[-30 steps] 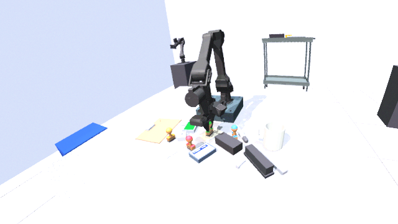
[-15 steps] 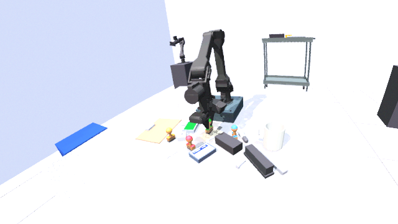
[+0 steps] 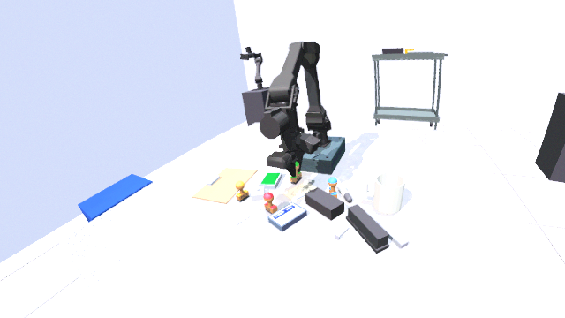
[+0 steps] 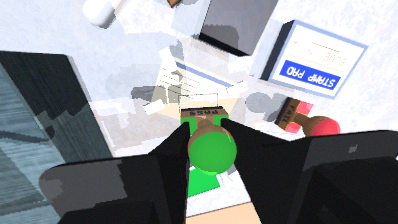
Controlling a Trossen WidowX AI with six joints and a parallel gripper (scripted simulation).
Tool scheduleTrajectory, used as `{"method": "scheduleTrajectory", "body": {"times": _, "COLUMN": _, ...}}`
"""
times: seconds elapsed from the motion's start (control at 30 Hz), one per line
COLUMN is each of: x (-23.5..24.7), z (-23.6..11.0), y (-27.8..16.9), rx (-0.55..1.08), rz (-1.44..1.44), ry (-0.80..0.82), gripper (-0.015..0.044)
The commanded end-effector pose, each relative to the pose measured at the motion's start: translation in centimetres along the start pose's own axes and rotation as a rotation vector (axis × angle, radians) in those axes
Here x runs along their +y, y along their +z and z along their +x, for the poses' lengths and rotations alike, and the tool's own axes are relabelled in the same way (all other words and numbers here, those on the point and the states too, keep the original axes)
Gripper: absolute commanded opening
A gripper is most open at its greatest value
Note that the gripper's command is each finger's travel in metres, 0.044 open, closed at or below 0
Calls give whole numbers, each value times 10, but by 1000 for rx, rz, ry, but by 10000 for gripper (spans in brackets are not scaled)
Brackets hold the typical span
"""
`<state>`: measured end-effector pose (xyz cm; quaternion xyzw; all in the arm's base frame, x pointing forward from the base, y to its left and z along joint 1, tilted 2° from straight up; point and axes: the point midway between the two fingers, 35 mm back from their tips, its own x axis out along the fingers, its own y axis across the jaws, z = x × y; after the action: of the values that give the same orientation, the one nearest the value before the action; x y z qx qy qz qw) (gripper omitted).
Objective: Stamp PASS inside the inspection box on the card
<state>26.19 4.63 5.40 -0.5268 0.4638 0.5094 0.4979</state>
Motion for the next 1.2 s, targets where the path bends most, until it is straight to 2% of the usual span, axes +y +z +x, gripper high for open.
{"method": "scheduleTrajectory", "body": {"times": 0.0, "x": -1, "z": -7, "y": 1, "rx": -3, "rz": -3, "ry": -2, "gripper": 0}}
{"method": "scheduleTrajectory", "body": {"times": 0.53, "x": -1, "z": -30, "y": 2, "rx": -3, "rz": -2, "ry": -2, "gripper": 0}}
{"method": "scheduleTrajectory", "body": {"times": 1.17, "x": -64, "z": -40, "y": 53, "rx": -8, "rz": -1, "ry": -8, "gripper": 0}}
